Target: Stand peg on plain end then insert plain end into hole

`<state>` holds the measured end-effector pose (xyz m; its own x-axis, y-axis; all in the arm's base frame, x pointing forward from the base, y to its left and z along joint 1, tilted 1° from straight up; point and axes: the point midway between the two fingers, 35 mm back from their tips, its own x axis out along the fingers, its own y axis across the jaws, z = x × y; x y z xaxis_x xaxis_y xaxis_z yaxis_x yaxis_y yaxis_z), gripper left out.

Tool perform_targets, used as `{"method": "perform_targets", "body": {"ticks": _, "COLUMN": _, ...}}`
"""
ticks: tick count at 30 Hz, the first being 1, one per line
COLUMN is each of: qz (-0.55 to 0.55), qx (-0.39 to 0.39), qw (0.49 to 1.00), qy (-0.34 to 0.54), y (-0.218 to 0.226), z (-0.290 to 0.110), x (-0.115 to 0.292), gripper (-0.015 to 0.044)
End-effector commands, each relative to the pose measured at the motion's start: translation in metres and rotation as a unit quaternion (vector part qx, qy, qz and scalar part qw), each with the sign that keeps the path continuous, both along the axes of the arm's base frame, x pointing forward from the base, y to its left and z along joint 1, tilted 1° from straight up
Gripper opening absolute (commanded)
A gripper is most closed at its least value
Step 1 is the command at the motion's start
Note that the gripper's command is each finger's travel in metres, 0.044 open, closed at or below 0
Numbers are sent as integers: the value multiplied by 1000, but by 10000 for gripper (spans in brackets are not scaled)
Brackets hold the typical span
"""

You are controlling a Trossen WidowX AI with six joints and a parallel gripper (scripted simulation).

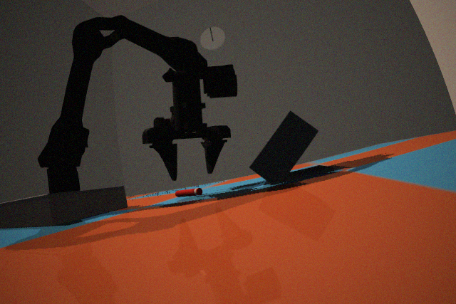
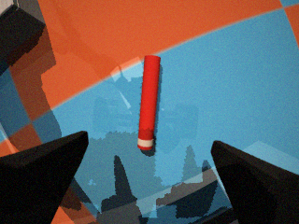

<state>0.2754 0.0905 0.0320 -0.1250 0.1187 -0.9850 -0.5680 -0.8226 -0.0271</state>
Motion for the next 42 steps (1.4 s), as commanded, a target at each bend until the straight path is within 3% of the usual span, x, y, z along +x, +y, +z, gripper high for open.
{"method": "perform_targets", "body": {"ticks": 1, "qz": 1, "qx": -2, "qw": 1000, "qy": 2, "y": -1, "z": -9, "x": -1, "gripper": 440}}
{"method": "perform_targets", "body": {"ticks": 17, "qz": 1, "qx": -2, "qw": 1000, "qy": 2, "y": -1, "z": -32, "x": -3, "gripper": 440}}
{"method": "perform_targets", "body": {"ticks": 30, "qz": 1, "qx": -2, "qw": 1000, "qy": 2, "y": -1, "z": -32, "x": -3, "gripper": 110}}
{"method": "perform_targets", "body": {"ticks": 42, "qz": 1, "qx": -2, "qw": 1000, "qy": 2, "y": -1, "z": -32, "x": -3, "gripper": 103}}
